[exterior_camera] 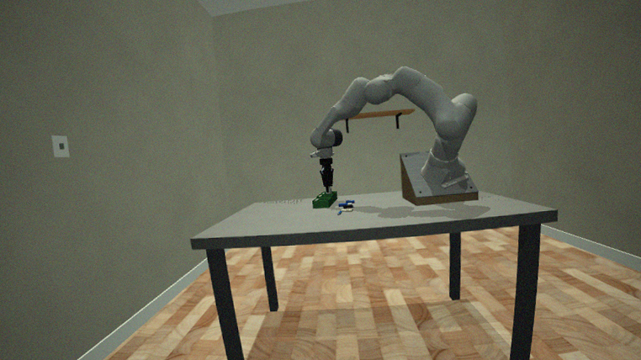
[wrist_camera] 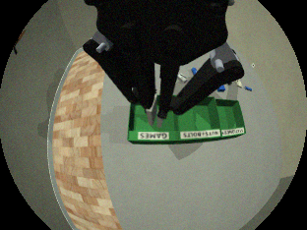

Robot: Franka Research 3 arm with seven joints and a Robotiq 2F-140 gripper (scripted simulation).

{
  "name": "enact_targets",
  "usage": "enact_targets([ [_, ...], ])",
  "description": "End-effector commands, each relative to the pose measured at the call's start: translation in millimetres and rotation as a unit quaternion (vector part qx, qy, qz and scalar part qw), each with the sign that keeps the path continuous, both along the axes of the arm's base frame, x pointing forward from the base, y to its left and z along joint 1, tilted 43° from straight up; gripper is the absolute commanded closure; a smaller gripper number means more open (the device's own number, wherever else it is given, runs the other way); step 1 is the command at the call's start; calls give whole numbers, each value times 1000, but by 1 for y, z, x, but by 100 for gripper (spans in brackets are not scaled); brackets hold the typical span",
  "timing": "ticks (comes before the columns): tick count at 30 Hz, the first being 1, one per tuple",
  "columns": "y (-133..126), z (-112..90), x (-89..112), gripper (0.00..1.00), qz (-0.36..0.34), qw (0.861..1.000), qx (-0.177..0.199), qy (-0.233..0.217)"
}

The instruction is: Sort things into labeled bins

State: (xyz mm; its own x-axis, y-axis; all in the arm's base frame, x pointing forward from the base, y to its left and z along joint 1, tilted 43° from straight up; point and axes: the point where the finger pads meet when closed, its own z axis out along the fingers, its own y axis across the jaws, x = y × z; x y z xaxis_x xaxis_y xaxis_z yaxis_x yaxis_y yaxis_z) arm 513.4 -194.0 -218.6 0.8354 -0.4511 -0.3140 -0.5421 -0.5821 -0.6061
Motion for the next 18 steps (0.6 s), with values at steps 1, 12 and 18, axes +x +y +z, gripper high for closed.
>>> enact_targets([
  [1, 0, 0, 1, 95, 0, 1000, 0, -2],
  [12, 0, 0, 1, 95, 0, 1000, 0, -2],
  [18, -3, 4, 1, 95, 0, 1000, 0, -2],
])
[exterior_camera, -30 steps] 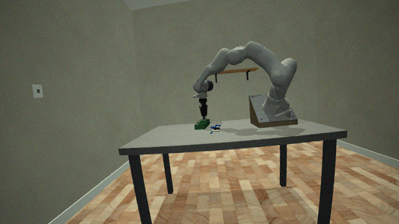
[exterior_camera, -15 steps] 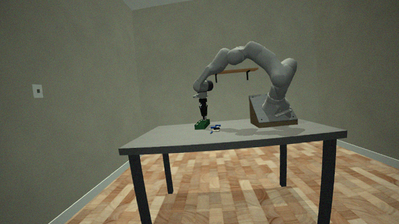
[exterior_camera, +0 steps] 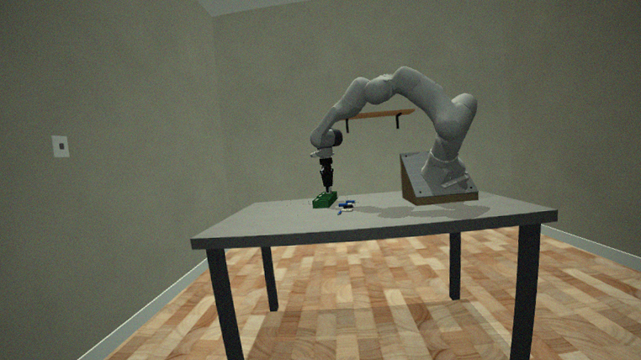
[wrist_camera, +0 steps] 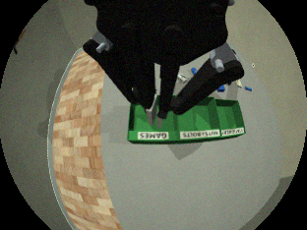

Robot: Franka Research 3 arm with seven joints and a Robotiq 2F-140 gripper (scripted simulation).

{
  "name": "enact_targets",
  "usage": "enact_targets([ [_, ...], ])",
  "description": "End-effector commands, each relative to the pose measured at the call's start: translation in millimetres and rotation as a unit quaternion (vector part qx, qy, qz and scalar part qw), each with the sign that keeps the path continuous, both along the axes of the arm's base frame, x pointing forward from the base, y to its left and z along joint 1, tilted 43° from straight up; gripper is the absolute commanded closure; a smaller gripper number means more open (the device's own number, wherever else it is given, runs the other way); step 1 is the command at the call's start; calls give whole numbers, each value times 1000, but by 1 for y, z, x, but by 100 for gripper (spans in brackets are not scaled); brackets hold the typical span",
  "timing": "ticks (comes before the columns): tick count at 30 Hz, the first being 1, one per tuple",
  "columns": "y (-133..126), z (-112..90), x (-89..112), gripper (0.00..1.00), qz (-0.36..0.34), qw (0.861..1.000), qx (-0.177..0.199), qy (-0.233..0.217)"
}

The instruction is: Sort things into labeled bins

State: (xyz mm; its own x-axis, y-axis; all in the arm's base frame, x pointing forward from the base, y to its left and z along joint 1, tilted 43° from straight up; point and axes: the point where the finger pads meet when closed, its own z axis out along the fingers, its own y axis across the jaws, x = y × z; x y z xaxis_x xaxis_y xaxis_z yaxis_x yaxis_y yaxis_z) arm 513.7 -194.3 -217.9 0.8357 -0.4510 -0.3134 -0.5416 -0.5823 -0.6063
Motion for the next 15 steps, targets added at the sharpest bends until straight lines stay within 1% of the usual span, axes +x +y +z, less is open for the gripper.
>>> enact_targets([
  [1, -4, 4, 1, 95, 0, 1000, 0, -2],
  [15, -15, 16, -1, 95, 0, 1000, 0, -2],
])
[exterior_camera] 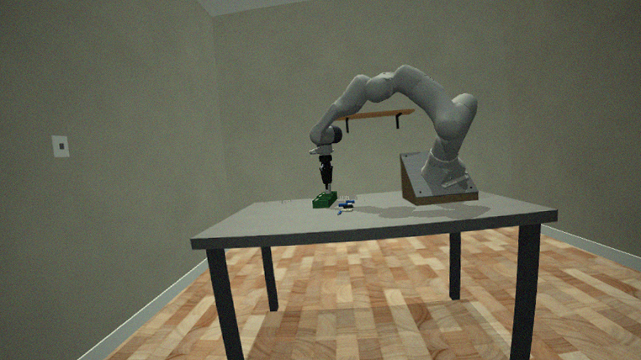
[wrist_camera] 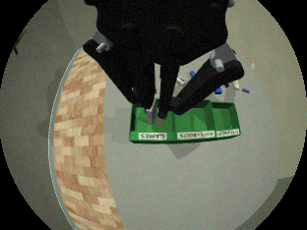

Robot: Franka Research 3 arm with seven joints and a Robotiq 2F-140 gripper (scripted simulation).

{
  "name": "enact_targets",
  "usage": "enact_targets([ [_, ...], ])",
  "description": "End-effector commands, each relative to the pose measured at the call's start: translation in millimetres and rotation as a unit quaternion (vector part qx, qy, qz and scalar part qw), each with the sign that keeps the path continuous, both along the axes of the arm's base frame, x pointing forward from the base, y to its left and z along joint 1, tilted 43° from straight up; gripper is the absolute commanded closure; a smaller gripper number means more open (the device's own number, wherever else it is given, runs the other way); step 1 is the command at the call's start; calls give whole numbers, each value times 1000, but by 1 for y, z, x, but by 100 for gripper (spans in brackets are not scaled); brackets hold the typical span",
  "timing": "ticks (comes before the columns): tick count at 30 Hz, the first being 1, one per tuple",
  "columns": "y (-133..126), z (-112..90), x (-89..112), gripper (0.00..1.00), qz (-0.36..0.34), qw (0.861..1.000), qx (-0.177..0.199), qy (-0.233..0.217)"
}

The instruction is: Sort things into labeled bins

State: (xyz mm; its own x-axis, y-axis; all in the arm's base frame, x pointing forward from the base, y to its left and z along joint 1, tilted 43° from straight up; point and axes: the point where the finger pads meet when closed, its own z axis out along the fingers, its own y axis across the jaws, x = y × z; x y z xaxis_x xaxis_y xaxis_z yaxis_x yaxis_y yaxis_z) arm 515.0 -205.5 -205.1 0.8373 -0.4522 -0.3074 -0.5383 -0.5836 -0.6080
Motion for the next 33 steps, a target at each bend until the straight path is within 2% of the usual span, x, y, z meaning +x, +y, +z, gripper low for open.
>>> enact_targets([
  [1, -4, 4, -2, 95, 0, 1000, 1, 1],
  [15, -28, 30, -6, 95, 0, 1000, 1, 1],
  [25, -28, 30, -6, 95, 0, 1000, 1, 1],
  [33, -8, 50, 3, 95, 0, 1000, 1, 1],
])
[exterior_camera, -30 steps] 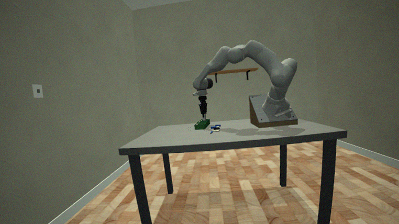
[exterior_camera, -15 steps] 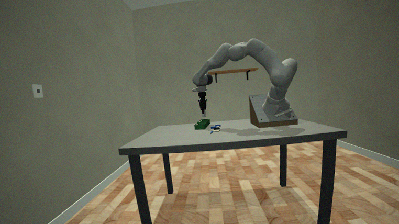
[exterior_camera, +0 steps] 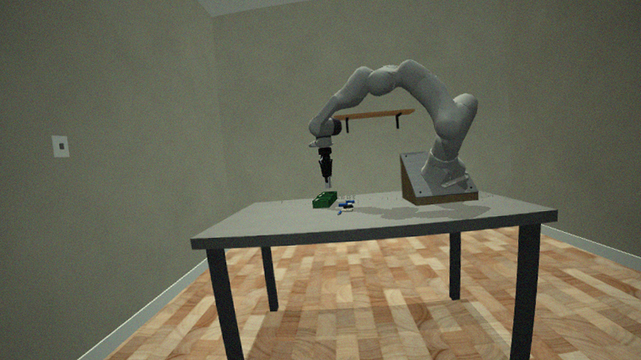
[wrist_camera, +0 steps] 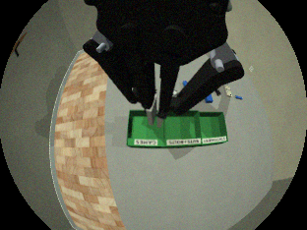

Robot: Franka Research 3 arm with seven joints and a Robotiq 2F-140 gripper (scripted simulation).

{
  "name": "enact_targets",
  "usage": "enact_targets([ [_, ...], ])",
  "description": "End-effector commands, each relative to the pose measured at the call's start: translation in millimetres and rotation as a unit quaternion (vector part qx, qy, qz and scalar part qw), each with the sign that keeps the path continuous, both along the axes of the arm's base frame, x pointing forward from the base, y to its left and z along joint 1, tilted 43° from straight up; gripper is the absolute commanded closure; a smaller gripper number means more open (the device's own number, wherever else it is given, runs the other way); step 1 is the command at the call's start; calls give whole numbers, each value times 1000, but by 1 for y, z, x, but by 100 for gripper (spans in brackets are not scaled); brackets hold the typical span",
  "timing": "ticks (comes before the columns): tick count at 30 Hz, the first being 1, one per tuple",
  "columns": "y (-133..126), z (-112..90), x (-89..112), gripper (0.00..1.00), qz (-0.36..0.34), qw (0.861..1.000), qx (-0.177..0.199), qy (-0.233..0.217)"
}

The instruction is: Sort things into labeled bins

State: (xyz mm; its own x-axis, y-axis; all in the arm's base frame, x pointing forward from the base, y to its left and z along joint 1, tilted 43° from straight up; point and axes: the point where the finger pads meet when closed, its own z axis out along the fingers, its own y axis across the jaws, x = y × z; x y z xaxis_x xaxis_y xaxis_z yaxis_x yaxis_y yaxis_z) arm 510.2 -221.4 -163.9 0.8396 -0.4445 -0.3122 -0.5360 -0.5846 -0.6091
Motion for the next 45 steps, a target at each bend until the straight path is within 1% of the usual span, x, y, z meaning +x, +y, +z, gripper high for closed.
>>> enact_targets([
  [1, 12, 12, 9, 95, -3, 1000, -2, 0],
  [11, 45, 45, 23, 95, -3, 1000, -2, 0],
  [14, 45, 45, 23, 95, -3, 1000, -2, 0],
  [28, 70, 18, 27, 95, -3, 1000, -2, 0],
  [30, 70, 18, 27, 95, -3, 1000, -2, 0],
  [38, 85, 2, 29, 95, -3, 1000, -2, 0],
  [45, 85, 2, 29, 95, -3, 1000, -2, 0],
])
